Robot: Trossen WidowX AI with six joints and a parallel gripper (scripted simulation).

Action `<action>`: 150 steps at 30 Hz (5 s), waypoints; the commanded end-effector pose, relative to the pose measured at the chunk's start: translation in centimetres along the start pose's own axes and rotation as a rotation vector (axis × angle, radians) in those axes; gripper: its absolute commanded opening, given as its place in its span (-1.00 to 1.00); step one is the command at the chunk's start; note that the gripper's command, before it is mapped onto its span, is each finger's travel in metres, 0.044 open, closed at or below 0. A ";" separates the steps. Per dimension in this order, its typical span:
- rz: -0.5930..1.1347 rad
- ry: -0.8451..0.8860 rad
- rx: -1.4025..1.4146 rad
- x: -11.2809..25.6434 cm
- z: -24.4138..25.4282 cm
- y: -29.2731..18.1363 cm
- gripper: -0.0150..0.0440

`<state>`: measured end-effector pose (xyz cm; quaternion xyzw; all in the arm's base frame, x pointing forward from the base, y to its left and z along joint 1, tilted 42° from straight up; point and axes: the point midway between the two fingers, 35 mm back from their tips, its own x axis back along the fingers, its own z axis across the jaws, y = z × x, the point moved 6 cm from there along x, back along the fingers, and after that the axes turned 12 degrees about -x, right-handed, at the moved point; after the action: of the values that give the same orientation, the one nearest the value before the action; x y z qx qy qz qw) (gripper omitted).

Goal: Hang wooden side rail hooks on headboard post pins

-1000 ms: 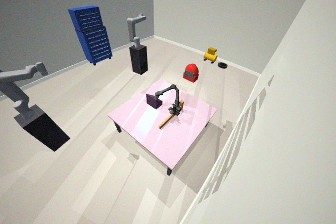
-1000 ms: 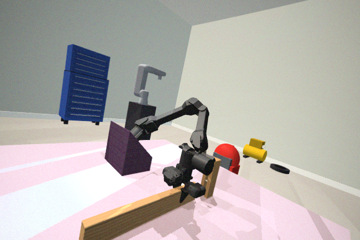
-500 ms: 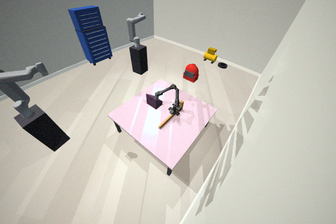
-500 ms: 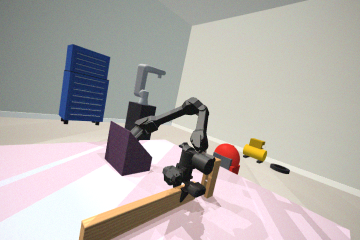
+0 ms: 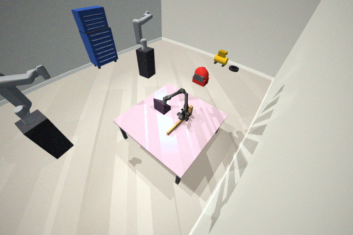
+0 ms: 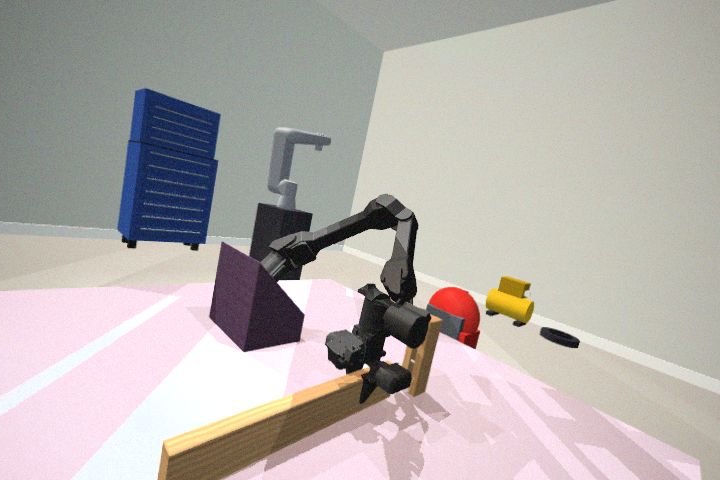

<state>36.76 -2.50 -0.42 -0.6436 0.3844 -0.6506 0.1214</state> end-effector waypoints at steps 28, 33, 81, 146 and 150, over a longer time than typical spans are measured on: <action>0.002 0.016 -0.004 1.2 0.2 0.1 -0.49; 0.002 0.016 -0.004 1.2 0.2 0.1 -0.49; 0.001 0.016 -0.004 1.8 0.3 0.0 -0.49; 0.002 0.016 -0.004 1.8 0.3 -0.7 -0.49; 0.002 0.016 -0.004 1.8 0.4 -0.8 -0.49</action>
<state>36.85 -2.90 0.88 -0.6443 0.3845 -0.6500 0.1205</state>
